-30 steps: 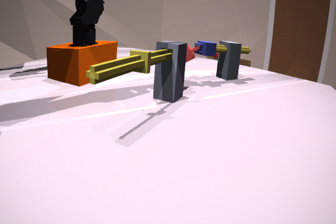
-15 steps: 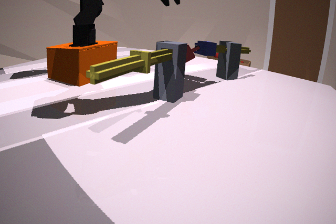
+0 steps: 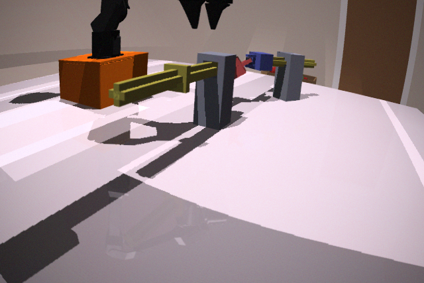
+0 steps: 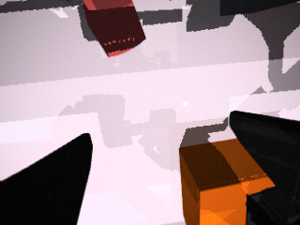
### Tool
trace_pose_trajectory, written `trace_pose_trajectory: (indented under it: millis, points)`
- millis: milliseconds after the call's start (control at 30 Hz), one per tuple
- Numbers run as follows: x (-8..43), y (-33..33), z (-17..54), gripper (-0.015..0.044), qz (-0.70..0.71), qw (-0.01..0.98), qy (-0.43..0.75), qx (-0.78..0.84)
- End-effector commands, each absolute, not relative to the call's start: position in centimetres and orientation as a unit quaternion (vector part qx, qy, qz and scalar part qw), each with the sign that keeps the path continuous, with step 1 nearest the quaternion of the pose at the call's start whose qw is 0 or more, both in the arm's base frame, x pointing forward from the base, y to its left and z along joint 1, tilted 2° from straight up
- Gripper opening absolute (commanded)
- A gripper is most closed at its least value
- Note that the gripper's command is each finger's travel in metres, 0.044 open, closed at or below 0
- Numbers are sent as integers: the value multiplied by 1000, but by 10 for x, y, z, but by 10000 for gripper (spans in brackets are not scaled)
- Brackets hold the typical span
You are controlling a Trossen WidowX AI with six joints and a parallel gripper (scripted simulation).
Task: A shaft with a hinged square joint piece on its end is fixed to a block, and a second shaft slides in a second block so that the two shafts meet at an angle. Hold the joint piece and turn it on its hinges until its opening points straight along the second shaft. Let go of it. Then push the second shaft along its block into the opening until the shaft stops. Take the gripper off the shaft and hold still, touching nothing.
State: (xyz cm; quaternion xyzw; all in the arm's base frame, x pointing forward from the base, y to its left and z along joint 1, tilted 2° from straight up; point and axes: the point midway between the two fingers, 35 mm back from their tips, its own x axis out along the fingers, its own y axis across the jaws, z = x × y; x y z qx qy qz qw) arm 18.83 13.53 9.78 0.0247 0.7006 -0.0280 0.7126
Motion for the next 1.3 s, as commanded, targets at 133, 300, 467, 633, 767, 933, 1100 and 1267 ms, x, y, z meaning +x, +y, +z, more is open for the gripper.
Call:
trace_pose_trajectory:
  millis: [133,300,467,633,767,933,1100,1267]
  points:
    - [185,133,89,440,9,732,682,-6]
    - [182,132,83,440,43,753,656,-33]
    - [180,132,77,440,75,773,628,-60]
    - [179,131,74,440,96,785,607,-79]
    - [179,131,74,440,96,785,607,-79]
    - [181,133,61,440,96,785,607,-79]
    - [182,134,35,440,96,785,607,-79]
    - [181,133,10,440,96,785,607,-79]
